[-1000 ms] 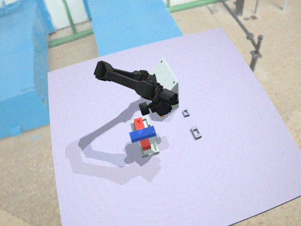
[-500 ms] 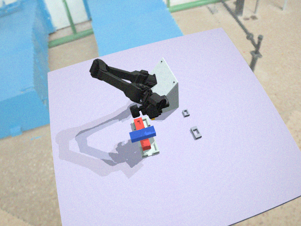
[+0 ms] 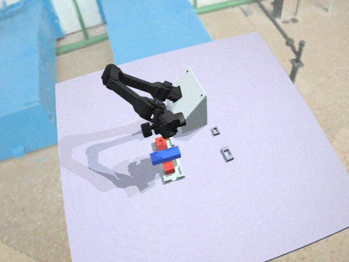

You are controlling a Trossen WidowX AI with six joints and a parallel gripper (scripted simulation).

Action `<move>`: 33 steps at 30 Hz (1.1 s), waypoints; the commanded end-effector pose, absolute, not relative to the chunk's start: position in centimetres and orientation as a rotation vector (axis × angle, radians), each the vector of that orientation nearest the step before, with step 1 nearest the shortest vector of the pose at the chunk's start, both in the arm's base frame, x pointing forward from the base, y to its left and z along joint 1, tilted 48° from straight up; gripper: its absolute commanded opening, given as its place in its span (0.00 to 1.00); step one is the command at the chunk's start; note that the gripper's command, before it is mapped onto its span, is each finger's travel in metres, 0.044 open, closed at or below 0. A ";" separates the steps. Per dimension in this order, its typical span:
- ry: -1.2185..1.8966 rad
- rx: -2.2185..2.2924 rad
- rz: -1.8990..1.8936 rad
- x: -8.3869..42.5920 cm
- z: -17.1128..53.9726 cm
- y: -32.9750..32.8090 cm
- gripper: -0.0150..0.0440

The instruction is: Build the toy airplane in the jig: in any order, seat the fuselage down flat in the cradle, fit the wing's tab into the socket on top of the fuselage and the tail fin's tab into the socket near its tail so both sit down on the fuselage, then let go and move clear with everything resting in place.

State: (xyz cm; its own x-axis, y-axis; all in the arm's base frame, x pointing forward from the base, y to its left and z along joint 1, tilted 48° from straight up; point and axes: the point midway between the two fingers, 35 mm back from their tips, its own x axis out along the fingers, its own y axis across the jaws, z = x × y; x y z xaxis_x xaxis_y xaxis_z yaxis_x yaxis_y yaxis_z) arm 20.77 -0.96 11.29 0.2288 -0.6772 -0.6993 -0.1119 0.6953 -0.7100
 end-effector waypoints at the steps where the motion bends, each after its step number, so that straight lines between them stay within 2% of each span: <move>1: 1.306 -0.756 -0.458 20.2 11.9 -2.3 0.25; 8: 1.304 -0.764 -0.476 19.5 12.5 -3.8 0.25; 11: 1.304 -0.764 -0.476 19.5 12.5 -3.8 0.36; 33: 1.304 -0.764 -0.476 19.5 12.5 -3.8 0.36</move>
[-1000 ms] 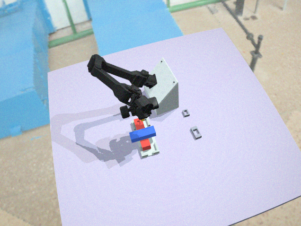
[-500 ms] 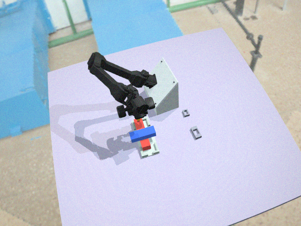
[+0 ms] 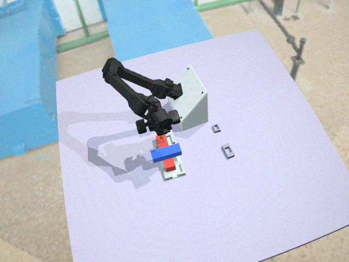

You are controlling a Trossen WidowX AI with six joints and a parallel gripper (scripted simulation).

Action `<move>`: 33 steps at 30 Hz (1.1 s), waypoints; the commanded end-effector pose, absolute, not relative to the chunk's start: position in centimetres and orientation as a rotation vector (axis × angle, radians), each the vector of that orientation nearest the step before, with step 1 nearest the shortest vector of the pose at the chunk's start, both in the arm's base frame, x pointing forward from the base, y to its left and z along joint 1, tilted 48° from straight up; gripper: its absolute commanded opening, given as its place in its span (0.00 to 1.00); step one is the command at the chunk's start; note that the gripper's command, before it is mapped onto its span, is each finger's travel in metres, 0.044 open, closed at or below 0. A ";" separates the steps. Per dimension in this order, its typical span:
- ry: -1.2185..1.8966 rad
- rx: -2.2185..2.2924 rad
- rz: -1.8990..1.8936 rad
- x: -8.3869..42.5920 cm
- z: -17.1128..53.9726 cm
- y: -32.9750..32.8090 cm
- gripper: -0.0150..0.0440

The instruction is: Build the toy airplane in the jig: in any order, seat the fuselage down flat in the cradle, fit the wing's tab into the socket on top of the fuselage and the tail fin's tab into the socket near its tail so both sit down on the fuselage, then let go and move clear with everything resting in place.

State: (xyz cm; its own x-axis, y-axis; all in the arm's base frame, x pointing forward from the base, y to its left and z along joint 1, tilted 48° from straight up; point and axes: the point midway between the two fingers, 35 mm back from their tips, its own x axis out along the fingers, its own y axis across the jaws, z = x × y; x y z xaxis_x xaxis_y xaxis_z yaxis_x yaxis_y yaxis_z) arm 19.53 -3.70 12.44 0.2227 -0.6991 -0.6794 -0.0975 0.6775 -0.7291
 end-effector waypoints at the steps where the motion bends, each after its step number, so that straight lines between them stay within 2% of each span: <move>1: 1.304 -0.764 -0.476 19.5 12.5 -3.8 0.36; 33: 1.302 -0.765 -0.477 20.3 9.9 -6.7 0.36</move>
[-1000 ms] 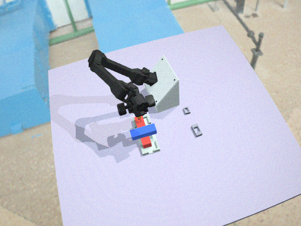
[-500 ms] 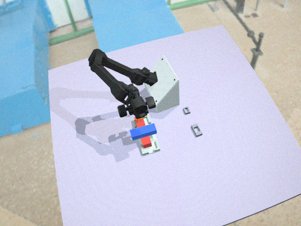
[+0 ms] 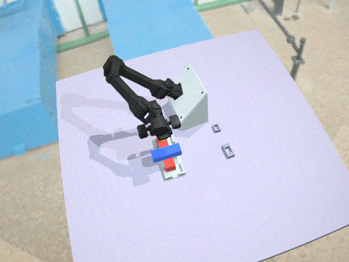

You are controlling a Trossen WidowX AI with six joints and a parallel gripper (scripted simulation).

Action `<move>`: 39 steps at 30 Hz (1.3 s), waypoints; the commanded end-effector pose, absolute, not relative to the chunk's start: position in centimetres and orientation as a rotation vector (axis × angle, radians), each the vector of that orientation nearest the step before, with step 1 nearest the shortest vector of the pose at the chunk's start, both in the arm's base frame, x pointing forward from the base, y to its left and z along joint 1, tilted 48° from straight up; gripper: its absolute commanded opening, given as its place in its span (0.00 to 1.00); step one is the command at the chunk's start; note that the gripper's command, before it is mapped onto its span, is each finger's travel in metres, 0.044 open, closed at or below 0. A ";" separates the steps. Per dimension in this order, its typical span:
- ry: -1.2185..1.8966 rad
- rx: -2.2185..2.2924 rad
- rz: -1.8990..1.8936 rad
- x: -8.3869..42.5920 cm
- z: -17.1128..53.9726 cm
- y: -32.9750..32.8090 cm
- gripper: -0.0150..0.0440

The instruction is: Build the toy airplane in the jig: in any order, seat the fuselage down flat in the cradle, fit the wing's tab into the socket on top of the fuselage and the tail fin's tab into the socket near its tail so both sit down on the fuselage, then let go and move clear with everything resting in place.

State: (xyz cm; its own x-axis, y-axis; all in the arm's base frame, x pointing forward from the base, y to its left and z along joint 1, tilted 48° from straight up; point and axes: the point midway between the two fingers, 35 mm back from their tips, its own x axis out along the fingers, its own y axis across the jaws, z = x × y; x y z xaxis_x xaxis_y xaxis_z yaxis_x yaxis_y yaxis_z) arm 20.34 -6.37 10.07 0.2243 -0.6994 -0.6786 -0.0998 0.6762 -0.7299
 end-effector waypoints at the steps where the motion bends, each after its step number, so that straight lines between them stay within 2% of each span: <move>1: 1.302 -0.765 -0.477 20.3 9.9 -6.7 0.36; 8: 1.301 -0.760 -0.474 20.4 10.0 -6.5 0.31; 9: 1.301 -0.760 -0.474 20.4 10.0 -6.5 0.26; 13: 1.301 -0.760 -0.474 20.4 10.0 -6.5 0.25; 23: 1.301 -0.760 -0.474 20.4 10.0 -6.5 0.69; 32: 1.301 -0.759 -0.473 20.4 10.1 -6.3 0.69; 39: 1.311 -0.756 -0.465 18.9 14.7 -1.1 0.69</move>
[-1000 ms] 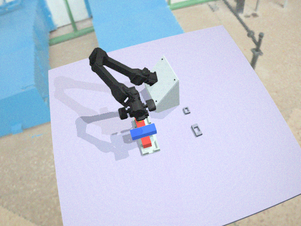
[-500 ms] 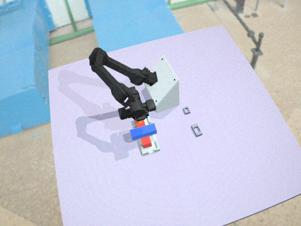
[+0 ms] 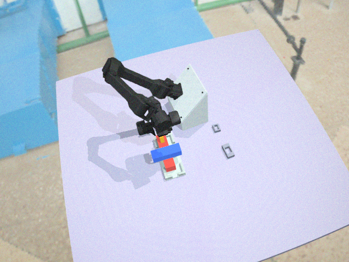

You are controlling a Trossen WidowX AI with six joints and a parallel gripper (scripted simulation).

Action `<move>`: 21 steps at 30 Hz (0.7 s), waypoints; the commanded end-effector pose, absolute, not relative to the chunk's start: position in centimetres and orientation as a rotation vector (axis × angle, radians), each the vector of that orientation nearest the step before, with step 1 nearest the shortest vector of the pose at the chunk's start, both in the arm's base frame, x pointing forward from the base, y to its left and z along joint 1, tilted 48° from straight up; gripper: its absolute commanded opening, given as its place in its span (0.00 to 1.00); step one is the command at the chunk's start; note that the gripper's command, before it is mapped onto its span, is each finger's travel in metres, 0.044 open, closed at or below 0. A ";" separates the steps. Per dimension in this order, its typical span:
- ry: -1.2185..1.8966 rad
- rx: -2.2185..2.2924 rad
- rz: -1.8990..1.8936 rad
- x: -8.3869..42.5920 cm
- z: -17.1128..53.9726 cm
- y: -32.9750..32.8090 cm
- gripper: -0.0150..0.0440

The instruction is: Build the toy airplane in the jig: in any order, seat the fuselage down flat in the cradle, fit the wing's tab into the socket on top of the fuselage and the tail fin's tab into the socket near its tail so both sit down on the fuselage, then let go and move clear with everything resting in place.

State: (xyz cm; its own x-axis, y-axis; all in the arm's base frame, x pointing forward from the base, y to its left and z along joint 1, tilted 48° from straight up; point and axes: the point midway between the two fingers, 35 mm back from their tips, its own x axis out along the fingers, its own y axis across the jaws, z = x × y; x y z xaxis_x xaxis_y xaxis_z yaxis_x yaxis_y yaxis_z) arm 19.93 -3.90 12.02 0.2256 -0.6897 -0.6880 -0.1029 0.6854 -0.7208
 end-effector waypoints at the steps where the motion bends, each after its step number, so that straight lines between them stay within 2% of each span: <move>1: 1.309 -0.760 -0.469 18.6 15.4 -0.5 0.69; 21: 1.306 -0.763 -0.474 18.8 15.9 0.2 0.69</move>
